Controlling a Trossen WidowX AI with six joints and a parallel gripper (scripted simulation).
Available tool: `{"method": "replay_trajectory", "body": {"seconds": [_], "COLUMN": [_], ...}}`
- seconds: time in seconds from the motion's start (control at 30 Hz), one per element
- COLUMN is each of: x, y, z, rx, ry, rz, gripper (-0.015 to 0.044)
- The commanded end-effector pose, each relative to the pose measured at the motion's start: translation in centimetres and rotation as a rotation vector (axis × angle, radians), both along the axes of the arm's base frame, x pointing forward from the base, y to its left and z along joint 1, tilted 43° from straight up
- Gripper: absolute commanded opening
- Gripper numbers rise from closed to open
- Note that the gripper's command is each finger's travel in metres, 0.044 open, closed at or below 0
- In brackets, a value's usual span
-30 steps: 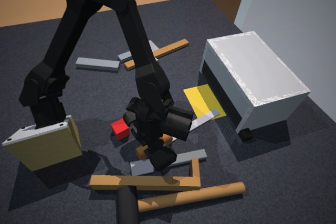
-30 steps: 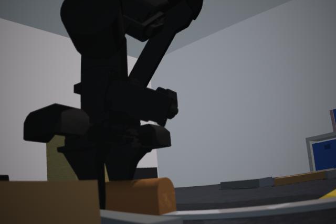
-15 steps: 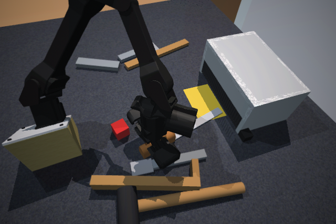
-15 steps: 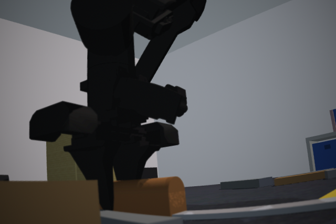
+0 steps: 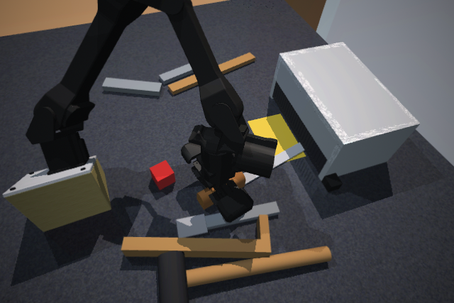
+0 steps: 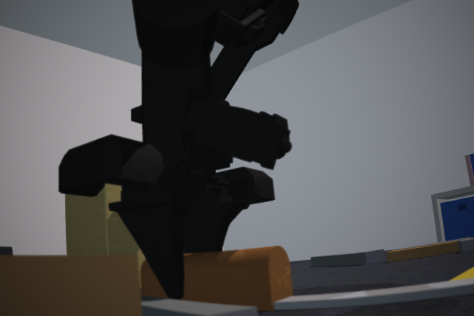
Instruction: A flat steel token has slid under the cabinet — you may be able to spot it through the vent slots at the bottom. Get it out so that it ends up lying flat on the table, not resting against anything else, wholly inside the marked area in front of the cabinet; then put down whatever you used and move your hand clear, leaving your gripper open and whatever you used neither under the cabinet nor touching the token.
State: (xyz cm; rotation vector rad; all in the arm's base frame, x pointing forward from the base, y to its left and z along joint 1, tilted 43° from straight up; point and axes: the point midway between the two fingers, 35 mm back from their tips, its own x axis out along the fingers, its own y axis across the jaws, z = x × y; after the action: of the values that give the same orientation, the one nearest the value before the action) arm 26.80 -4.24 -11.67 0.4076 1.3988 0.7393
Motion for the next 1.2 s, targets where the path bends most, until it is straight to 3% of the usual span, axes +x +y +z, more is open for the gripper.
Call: {"method": "replay_trajectory", "body": {"seconds": [0.0, 1.17], "x": [0.8, 5.4], "y": [0.0, 0.8], "z": [0.1, 0.8], "rx": [-0.005, -0.004], "ry": [0.000, -0.002], "rz": [0.003, 0.003], "gripper": [0.0000, 0.0000]}}
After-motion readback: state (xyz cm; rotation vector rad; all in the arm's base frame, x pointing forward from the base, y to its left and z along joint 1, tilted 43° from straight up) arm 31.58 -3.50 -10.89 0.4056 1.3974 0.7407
